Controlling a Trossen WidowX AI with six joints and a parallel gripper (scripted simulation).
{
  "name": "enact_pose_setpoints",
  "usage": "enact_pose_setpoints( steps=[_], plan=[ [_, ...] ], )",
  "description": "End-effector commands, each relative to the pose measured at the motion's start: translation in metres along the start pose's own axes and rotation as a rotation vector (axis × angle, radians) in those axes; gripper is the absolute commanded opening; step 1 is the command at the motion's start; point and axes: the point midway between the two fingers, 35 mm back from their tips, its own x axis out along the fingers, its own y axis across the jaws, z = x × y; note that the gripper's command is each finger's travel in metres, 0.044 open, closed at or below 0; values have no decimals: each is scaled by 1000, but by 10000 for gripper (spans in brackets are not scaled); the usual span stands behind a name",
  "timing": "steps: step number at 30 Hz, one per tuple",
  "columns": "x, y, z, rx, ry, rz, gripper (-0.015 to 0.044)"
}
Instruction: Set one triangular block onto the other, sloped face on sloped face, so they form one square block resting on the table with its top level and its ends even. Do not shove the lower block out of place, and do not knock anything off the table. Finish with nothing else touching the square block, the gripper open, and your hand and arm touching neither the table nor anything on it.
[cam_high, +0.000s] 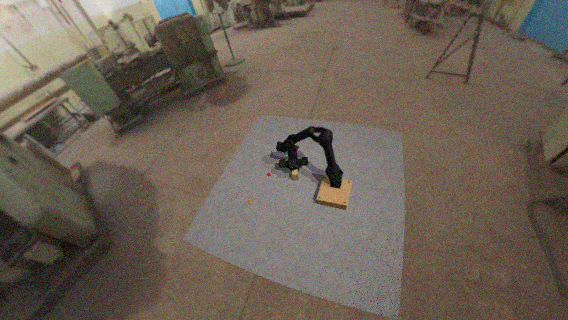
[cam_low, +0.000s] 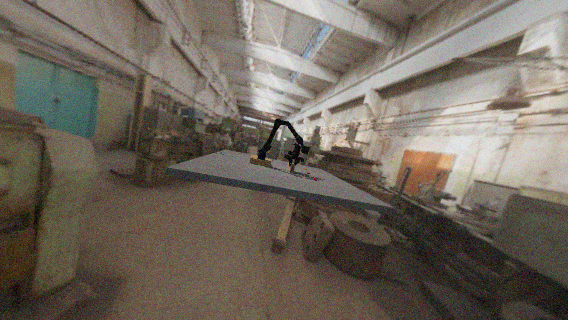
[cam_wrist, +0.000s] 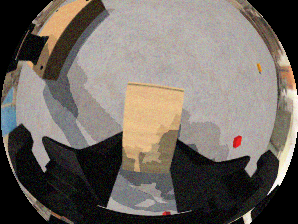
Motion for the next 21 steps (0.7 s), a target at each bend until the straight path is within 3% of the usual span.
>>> enact_pose_setpoints(
  steps=[1, 2, 18, 21],
  plan=[
    [0, 0, 0, 2, -2, -2, 0],
    [1, 0, 1, 3, -3, -2, 0],
    [0, 0, 0, 0, 0, 0, 420],
    [0, 0, 0, 0, 0, 0, 440]
  ],
)
